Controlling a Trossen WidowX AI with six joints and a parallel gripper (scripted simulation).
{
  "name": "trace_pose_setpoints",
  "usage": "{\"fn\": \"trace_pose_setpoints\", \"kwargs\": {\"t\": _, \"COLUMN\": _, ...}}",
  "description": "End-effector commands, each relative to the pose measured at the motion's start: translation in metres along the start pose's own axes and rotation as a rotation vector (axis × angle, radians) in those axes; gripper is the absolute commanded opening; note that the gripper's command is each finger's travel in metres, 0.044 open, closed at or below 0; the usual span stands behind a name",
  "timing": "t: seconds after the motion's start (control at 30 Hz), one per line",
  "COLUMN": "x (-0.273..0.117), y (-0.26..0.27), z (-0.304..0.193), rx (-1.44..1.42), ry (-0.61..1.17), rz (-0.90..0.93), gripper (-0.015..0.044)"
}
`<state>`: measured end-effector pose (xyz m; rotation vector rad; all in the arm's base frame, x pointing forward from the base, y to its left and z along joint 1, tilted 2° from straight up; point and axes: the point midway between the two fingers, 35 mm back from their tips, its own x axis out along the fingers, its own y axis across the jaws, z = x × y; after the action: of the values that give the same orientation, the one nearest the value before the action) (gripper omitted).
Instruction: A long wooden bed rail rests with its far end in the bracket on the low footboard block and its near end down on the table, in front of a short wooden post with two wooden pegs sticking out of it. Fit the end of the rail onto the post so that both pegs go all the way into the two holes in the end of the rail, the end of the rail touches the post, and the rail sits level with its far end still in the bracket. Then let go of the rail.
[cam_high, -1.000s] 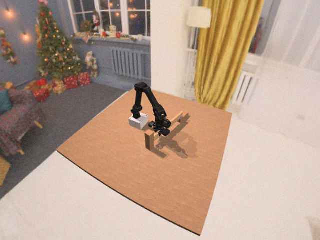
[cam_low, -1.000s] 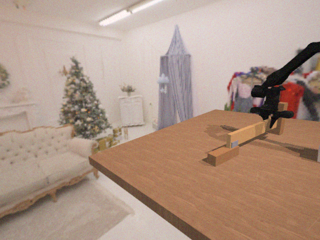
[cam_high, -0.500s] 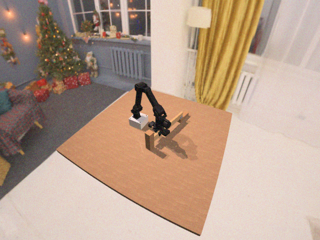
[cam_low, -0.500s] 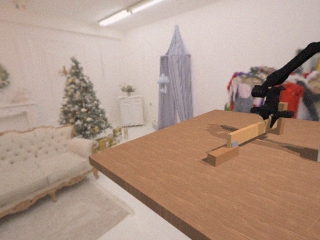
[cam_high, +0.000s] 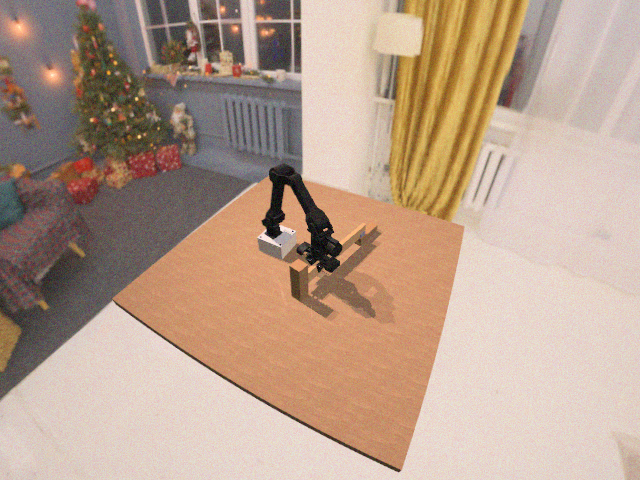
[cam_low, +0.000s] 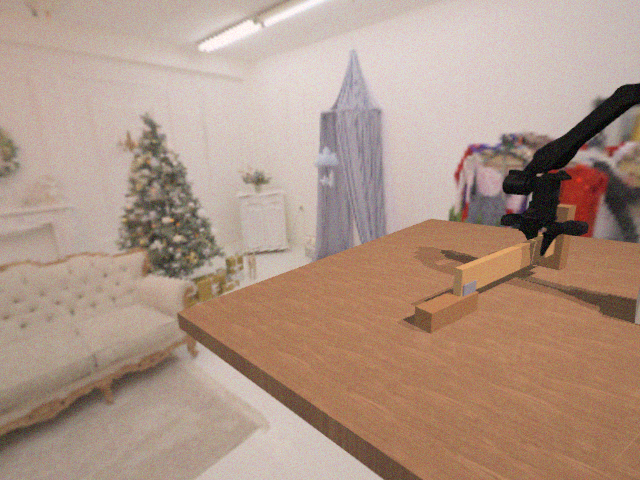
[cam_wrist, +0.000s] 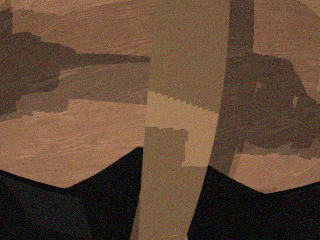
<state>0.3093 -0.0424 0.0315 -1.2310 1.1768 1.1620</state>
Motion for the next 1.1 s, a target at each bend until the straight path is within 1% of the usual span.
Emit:
{"fn": "trace_pose_setpoints", "kwargs": {"t": 0.0, "x": -0.0032, "y": -0.0008, "z": 0.0002, "rx": 0.001, "ry": 0.007, "rz": -0.007, "gripper": 0.0}}
{"fn": "trace_pose_setpoints", "kwargs": {"t": 1.07, "x": 0.0006, "y": -0.0011, "z": 0.0028, "rx": 0.001, "ry": 0.006, "rz": -0.007, "gripper": 0.0}}
